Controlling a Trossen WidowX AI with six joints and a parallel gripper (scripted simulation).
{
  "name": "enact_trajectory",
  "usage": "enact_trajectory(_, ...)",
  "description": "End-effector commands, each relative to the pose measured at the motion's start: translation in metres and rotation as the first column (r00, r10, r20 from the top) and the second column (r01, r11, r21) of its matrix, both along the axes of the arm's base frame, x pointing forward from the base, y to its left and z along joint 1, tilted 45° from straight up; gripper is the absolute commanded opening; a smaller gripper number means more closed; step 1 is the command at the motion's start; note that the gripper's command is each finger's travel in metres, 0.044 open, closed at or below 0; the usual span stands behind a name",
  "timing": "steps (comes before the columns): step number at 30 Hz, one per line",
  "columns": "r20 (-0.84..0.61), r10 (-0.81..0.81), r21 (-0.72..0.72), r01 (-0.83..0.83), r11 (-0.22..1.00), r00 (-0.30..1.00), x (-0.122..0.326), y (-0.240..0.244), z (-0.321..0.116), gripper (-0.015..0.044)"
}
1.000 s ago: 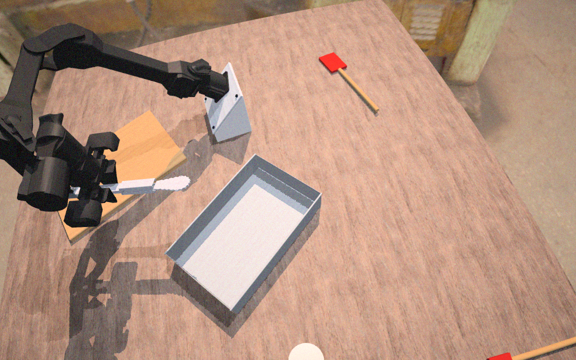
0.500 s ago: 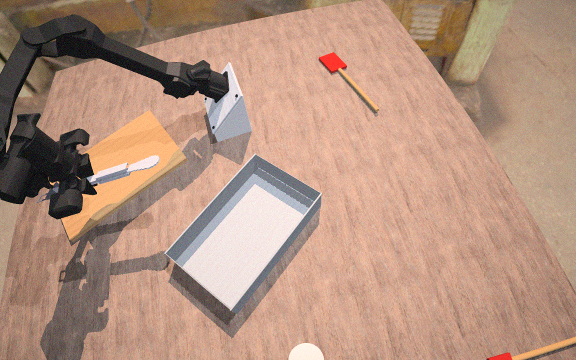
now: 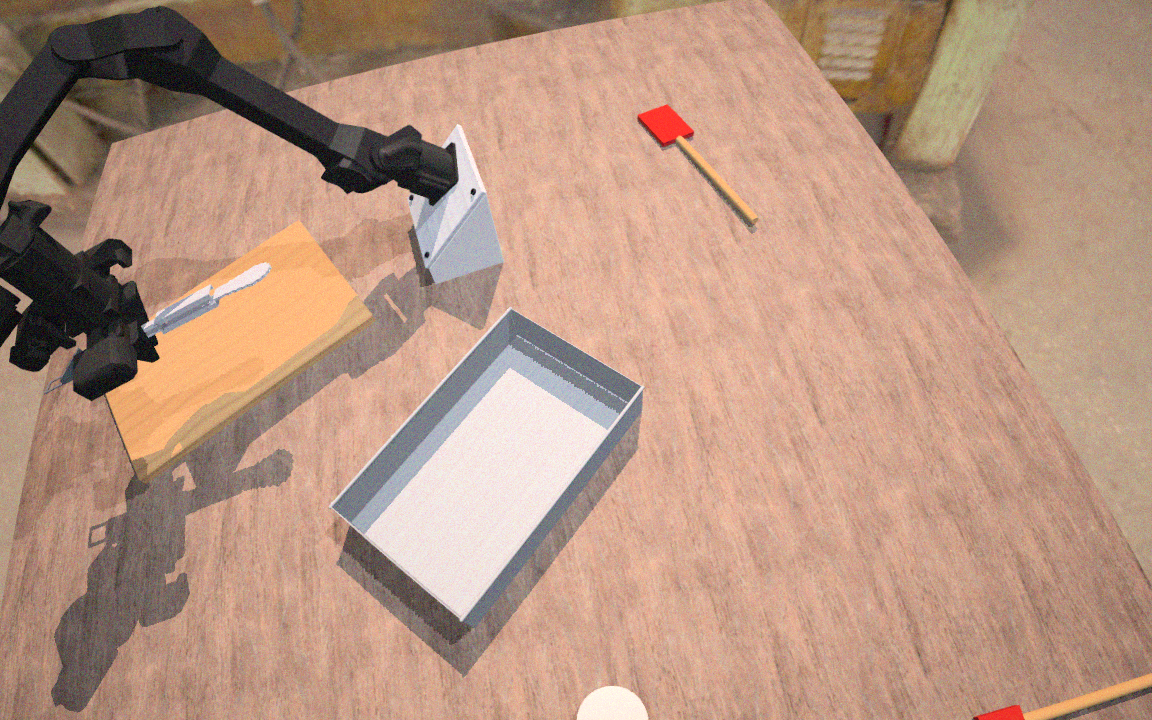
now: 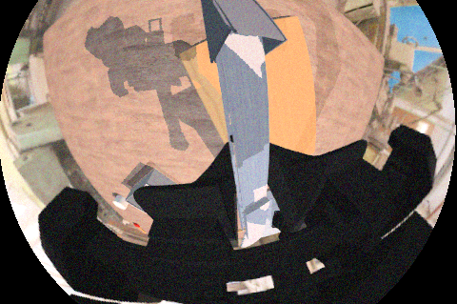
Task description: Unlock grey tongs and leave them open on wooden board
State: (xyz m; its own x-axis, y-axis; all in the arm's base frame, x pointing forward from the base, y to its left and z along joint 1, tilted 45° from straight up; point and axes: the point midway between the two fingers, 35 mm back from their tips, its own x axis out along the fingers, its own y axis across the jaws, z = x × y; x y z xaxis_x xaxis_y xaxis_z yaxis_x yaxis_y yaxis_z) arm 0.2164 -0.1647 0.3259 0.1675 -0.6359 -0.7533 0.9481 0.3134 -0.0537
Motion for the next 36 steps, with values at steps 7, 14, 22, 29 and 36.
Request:
enact_trajectory(7,-0.07,0.117,-0.065,-0.122,0.99,0.991,-0.038,-0.019,0.028,-0.015)
enact_trajectory(14,-0.149,0.184,-0.113,-0.202,0.973,0.972,-0.065,-0.028,0.044,-0.015)
enact_trajectory(22,-0.157,0.19,-0.118,-0.209,0.971,0.969,-0.068,-0.028,0.045,-0.015)
enact_trajectory(29,-0.144,0.198,-0.14,-0.218,0.966,0.969,-0.067,-0.028,0.046,-0.015)
enact_trajectory(36,-0.095,0.234,-0.232,-0.25,0.94,0.968,-0.063,-0.028,0.048,-0.015)
